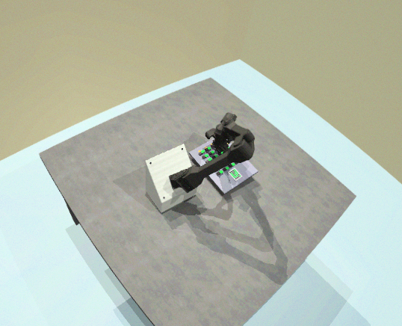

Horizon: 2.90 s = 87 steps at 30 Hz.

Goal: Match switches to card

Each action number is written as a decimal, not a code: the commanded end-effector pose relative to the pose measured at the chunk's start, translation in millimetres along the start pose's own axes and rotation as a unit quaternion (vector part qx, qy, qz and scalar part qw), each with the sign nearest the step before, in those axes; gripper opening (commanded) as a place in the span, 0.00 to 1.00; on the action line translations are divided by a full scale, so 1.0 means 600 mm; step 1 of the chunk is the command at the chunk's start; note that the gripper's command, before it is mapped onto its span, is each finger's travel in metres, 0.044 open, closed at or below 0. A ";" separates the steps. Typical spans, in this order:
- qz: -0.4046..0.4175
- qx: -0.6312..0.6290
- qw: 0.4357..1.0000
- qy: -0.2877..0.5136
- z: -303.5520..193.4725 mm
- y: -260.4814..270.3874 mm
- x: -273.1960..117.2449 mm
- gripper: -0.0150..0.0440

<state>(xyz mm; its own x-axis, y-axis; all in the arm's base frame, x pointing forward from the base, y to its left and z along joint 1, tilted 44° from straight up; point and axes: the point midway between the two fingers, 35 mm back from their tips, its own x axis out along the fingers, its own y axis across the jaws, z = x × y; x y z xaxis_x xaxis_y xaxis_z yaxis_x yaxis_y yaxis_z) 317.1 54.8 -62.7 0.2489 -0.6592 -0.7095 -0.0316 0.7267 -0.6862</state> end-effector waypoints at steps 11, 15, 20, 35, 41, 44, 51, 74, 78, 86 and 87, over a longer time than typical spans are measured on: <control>-0.003 -0.002 1.000 0.000 -0.001 -0.001 0.003 0.25; -0.003 -0.002 1.000 0.000 -0.001 -0.001 0.004 0.25; -0.003 -0.002 1.000 0.000 -0.001 -0.001 0.005 0.25; -0.003 -0.002 1.000 0.000 -0.002 -0.001 0.008 0.25; -0.003 -0.002 1.000 0.000 -0.002 -0.001 0.009 0.25; -0.003 -0.002 1.000 0.000 -0.002 -0.001 0.010 0.25; -0.003 -0.002 1.000 0.000 -0.002 -0.001 0.012 0.25; 0.001 -0.003 1.000 0.014 -0.025 0.036 -0.098 0.25; 0.001 -0.003 1.000 0.015 -0.097 0.103 -0.100 0.25; 0.000 -0.004 1.000 0.019 -0.101 0.105 -0.080 0.25; 0.000 -0.003 1.000 0.023 -0.101 0.105 -0.059 0.25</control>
<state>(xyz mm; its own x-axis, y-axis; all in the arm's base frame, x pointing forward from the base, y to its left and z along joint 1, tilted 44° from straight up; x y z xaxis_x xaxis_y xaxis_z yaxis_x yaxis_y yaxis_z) 245.2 128.0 -76.6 0.2279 -0.6556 -0.7198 -0.0395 0.7325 -0.6796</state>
